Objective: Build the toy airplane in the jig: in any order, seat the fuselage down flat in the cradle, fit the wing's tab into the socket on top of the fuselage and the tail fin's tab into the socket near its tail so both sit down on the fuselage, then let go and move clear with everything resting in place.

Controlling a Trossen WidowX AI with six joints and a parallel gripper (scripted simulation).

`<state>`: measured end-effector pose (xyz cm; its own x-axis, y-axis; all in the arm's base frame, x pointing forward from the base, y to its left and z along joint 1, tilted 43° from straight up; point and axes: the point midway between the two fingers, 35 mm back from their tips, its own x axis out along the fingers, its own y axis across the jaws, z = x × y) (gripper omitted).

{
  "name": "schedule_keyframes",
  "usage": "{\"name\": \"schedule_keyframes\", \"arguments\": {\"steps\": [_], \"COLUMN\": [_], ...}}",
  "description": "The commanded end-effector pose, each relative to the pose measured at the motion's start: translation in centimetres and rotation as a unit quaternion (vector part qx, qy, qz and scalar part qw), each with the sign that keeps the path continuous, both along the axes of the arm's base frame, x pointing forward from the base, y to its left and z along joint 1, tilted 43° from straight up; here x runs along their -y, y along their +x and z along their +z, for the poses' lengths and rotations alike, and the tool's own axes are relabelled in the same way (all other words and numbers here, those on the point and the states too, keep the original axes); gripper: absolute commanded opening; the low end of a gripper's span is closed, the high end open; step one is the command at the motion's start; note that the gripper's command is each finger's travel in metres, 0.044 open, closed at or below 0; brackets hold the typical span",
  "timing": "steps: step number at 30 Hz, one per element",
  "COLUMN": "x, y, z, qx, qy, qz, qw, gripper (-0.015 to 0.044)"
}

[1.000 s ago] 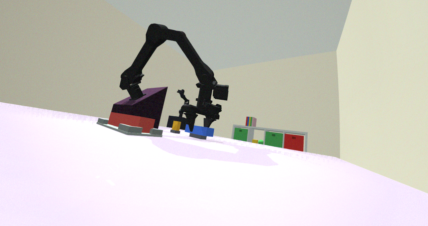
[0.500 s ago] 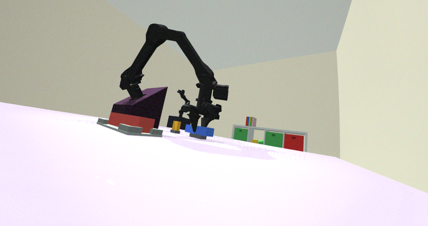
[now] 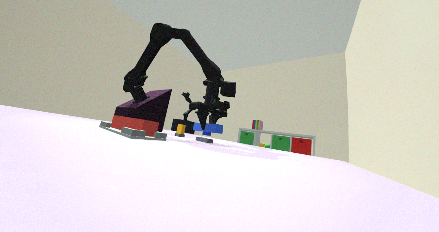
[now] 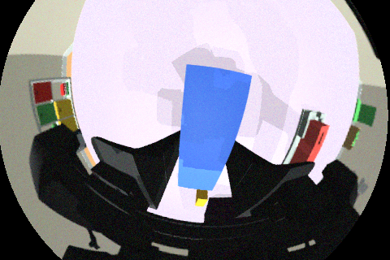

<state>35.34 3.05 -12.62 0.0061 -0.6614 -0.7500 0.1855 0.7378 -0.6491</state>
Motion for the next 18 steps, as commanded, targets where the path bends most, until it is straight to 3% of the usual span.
{"name": "schedule_keyframes", "arguments": {"steps": [1,18], "x": [-1.1,-4.5], "y": [0.4,0.1], "z": [1.1,5.2], "qx": [0.006,-0.004], "qy": [0.004,0.000], "qz": [-0.001,-0.008], "qw": [1.000,1.000], "gripper": [0.0000,0.0000]}}
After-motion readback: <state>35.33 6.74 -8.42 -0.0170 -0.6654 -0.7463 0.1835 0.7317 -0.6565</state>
